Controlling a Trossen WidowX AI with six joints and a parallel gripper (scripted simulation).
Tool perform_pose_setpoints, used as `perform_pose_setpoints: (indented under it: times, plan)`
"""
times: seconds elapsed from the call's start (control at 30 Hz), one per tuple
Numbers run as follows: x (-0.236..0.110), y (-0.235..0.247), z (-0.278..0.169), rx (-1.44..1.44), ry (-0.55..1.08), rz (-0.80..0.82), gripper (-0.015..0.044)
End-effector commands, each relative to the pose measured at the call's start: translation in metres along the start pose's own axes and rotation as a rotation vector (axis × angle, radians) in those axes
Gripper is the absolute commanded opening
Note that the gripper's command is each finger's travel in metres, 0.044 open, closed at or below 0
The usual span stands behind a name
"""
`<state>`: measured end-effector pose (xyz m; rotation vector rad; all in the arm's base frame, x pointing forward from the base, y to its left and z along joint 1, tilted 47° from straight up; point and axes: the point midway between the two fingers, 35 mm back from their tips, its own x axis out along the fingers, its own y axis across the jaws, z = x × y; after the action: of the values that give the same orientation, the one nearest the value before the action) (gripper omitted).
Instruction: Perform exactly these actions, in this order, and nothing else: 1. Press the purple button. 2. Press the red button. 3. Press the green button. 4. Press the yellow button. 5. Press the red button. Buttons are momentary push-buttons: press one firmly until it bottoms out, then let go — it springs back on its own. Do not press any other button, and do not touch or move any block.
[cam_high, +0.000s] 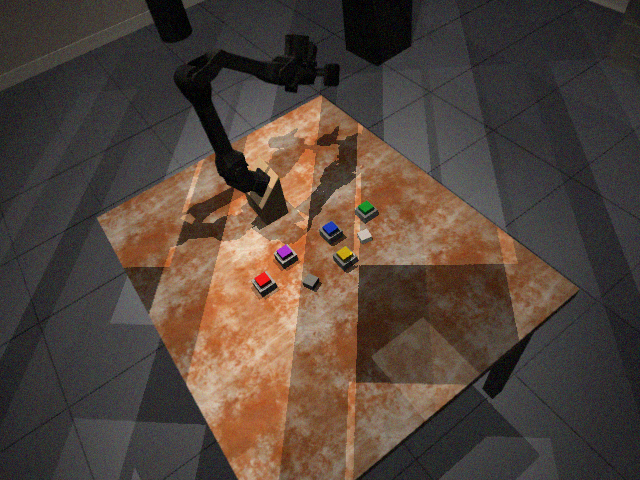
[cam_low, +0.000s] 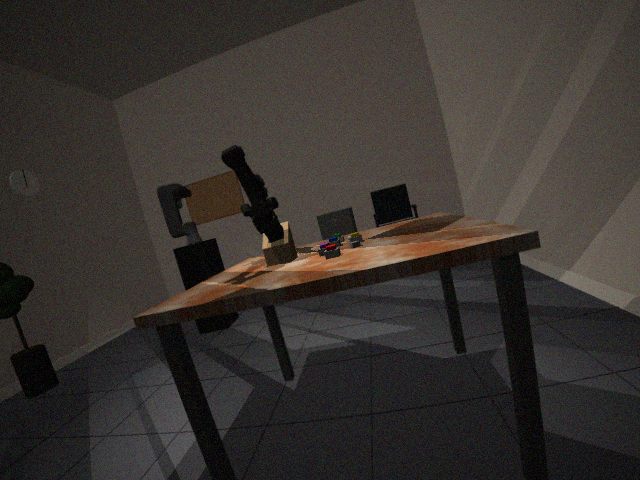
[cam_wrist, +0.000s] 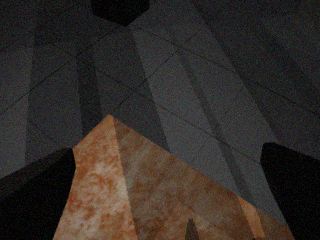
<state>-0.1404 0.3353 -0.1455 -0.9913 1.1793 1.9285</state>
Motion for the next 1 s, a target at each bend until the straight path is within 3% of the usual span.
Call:
perform_pose_setpoints:
  times: [0.0, 0.1, 0.27, 0.53, 0.73, 0.97]
  plan:
    - [-0.001, -0.002, 0.000, 0.006, 0.000, -0.004, 0.0400]
    - [-0.018, -0.024, -0.002, 0.092, 0.006, -0.068, 0.0400]
    - [-0.080, -0.092, -0.025, 0.391, 0.039, -0.272, 0.0400]
    - [-0.180, -0.156, -0.099, 0.855, 0.120, -0.542, 0.0400]
    - [-0.253, -0.167, -0.171, 1.206, 0.204, -0.722, 0.0400]
    - [-0.331, -0.139, -0.260, 1.594, 0.342, -0.912, 0.0400]
